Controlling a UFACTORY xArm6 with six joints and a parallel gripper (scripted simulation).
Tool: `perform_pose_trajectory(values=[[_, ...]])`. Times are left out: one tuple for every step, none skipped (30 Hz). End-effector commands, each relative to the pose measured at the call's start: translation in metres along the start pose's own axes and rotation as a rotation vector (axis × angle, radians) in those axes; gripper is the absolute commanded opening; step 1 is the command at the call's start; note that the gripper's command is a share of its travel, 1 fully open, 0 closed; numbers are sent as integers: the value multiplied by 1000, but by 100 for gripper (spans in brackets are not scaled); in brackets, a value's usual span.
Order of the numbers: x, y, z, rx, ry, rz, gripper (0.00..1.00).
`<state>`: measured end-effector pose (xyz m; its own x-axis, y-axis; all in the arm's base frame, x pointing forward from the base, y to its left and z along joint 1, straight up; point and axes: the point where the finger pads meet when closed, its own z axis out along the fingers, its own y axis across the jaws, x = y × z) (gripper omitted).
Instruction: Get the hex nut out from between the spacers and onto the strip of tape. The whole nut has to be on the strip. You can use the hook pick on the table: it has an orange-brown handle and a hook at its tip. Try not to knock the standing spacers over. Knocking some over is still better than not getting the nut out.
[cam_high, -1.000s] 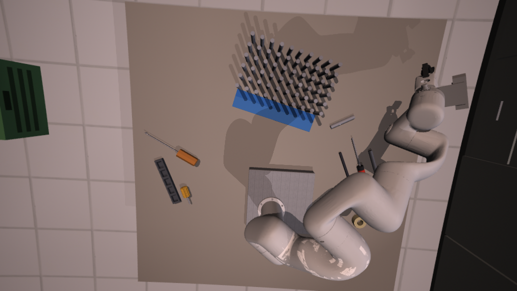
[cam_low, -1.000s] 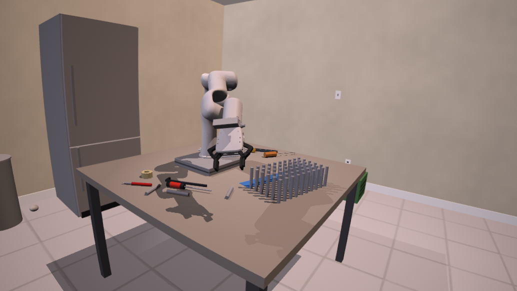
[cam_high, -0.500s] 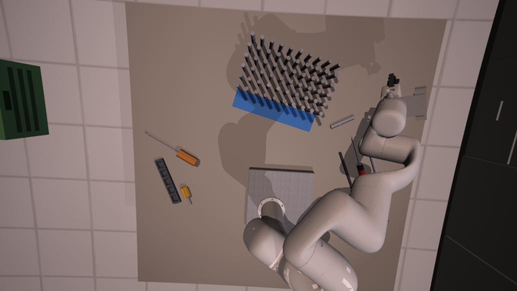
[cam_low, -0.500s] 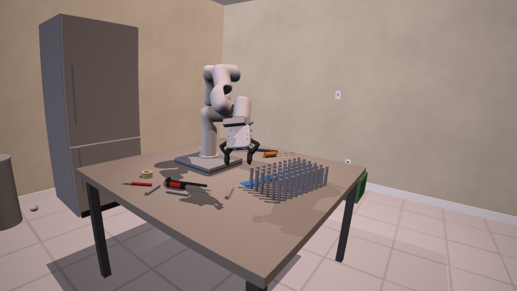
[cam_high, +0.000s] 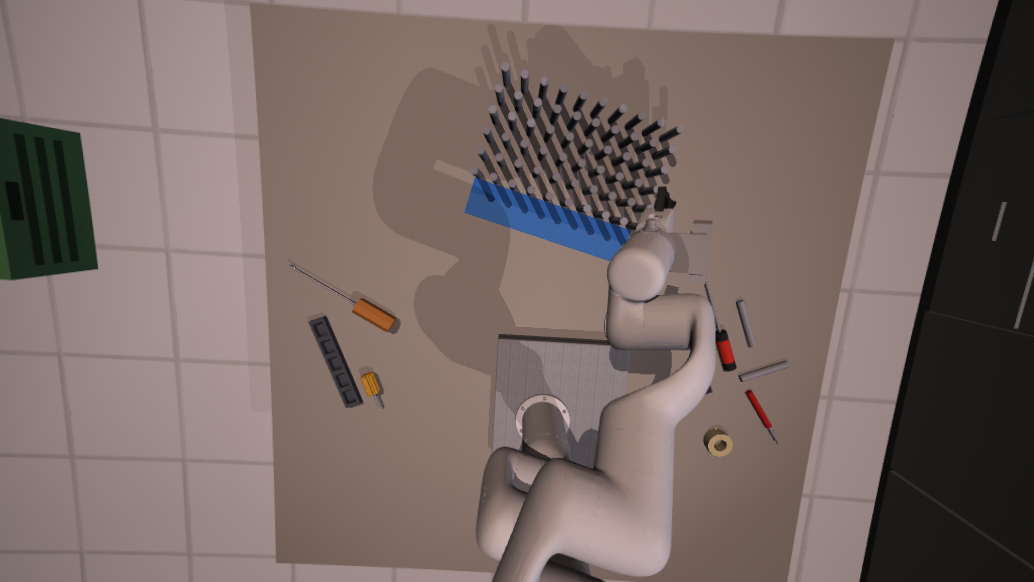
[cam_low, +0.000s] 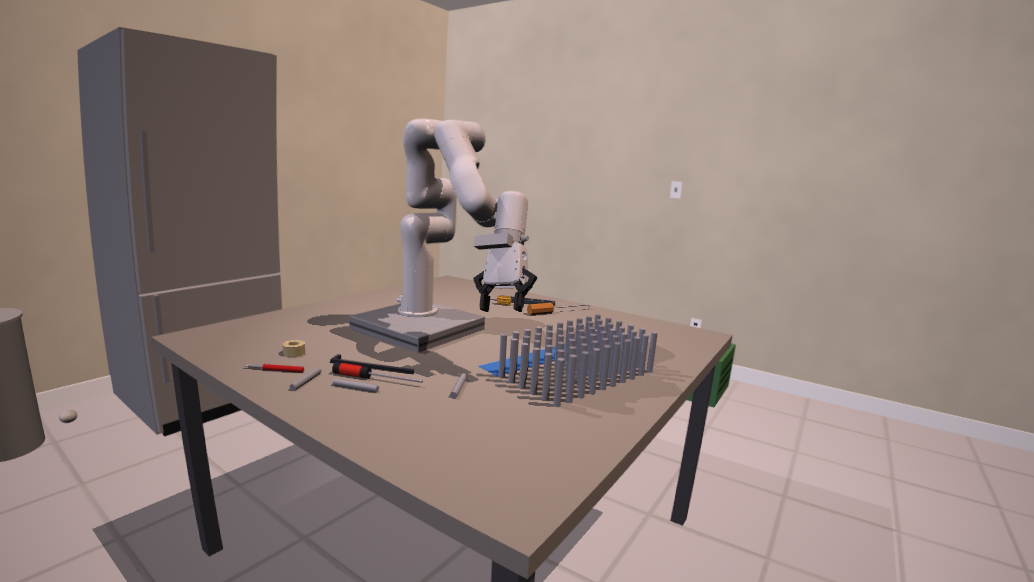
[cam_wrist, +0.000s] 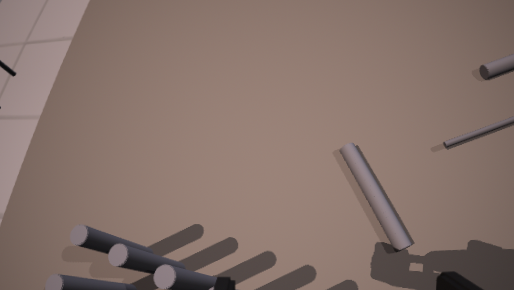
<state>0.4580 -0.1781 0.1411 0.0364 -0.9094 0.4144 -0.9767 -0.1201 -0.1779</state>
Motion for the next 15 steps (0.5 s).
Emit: perform_pose_trajectory(values=[[-59,18,-35,-23,-28,59,100],[-77,24,-41,-42,-50,93,100],[-92,29,-49,-42,-50,93,100],[-108,34,-54,-61,-72,125,100],[-122,39,-62,-61,-72,125,100],[-128,41,-66,-61,-72,125,100],[-152,48,-75,-78,-94,157,100],[-159,50,-79,-78,-94,157,100],[-180,57,-87,-94,-114,187,100],[-189,59,-91,-94,-114,187,100],[-208,66,-99,-112,-134,217,100],[-217,69,-104,-112,-134,217,100],[-217,69,-104,-112,-134,217,100],[-217,69,-104,-112,-134,217,100],[-246,78,-116,-128,-154,247,100]])
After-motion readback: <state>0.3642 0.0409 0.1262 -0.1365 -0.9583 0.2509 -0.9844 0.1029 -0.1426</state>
